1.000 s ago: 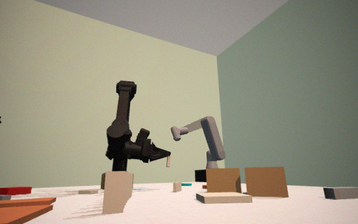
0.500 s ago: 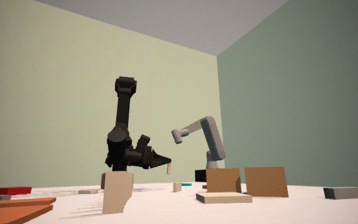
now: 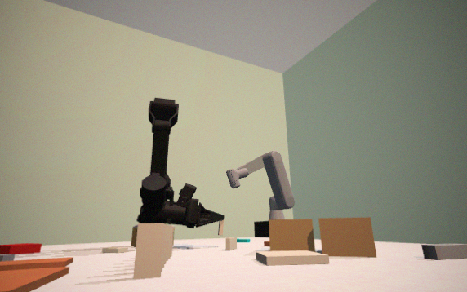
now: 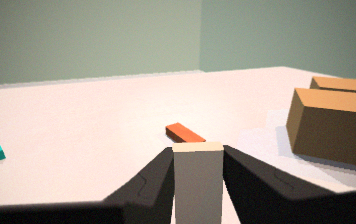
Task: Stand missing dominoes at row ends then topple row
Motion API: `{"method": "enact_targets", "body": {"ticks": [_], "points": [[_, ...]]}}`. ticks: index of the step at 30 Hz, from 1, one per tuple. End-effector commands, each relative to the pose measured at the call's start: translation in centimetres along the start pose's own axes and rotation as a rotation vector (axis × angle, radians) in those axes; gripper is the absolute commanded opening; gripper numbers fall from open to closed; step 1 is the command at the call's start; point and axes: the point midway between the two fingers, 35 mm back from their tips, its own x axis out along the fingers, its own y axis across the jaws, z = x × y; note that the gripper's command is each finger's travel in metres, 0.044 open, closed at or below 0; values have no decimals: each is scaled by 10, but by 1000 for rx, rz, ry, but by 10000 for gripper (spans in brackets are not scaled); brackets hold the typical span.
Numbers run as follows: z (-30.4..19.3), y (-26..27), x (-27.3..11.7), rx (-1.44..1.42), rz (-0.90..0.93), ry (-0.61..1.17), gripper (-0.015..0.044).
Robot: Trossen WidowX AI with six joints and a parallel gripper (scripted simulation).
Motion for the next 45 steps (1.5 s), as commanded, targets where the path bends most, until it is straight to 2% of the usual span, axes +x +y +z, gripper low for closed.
{"method": "enact_targets", "body": {"ticks": [1, 34, 45], "points": [[-5, 3, 1, 12, 1, 5, 107], [-23, 19, 5, 9, 5, 6, 107], [-23, 19, 5, 9, 5, 6, 396]]}}
